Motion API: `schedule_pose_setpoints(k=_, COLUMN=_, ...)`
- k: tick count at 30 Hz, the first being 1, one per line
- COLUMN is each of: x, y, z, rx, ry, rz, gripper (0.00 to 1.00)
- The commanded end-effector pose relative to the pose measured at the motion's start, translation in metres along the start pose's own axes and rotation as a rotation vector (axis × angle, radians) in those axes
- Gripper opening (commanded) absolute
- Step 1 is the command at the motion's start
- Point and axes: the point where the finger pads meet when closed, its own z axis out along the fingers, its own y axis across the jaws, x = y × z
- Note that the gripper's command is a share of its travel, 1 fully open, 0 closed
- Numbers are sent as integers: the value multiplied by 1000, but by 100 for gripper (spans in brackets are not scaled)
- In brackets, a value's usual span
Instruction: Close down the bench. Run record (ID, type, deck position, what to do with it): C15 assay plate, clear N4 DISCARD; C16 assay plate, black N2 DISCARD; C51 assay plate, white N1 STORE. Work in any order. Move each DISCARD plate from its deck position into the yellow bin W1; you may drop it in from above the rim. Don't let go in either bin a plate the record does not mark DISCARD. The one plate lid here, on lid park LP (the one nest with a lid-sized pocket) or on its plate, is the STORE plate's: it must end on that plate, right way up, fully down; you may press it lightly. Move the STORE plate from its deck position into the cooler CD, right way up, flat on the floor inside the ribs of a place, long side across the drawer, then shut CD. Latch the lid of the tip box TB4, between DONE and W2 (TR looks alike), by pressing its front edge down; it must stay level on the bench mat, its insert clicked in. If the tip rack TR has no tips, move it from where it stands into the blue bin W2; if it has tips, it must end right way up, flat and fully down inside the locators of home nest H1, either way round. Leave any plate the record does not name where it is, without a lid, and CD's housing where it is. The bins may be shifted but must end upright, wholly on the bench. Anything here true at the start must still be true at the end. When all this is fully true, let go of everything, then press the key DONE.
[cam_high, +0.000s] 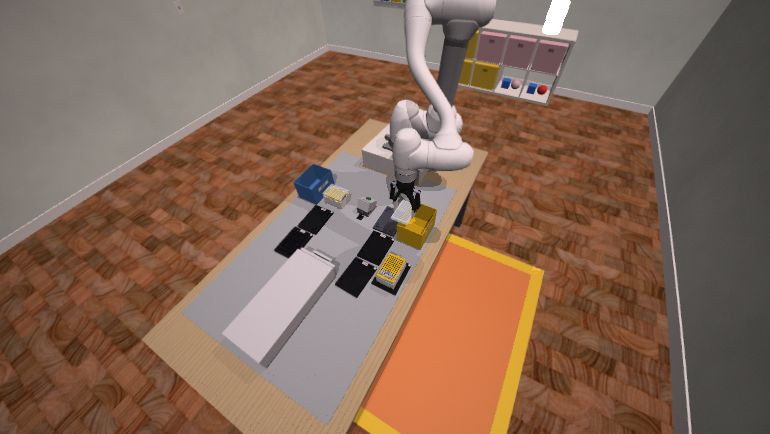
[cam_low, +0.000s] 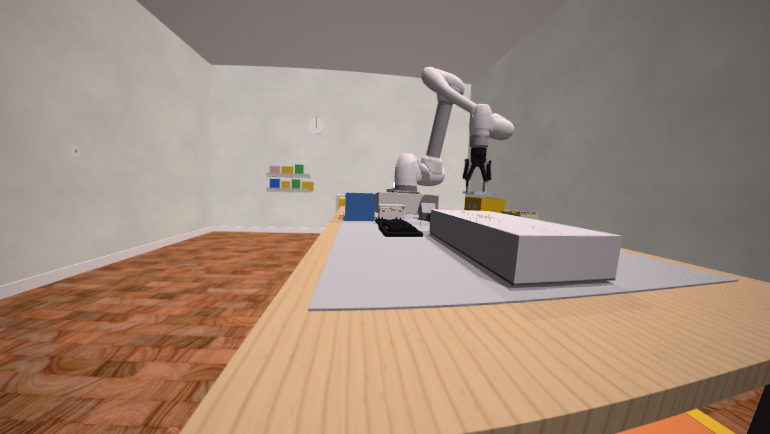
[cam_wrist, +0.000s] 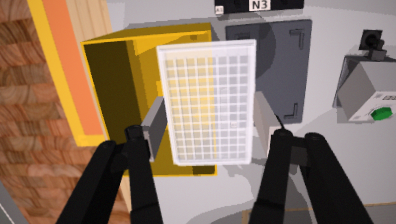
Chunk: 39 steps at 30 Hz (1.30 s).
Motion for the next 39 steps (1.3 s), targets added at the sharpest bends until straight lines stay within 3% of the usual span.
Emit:
schedule_pose_setpoints(k=1, x=-2, y=-12, z=-1, rx=3, ry=2, rz=0, gripper=0)
schedule_pose_setpoints(k=22, x=-19, y=-60, z=-1, rx=3, ry=2, rz=0, gripper=0)
schedule_pose_setpoints(k=39, x=-19, y=-60, z=-1, rx=3, ry=2, rz=0, gripper=0)
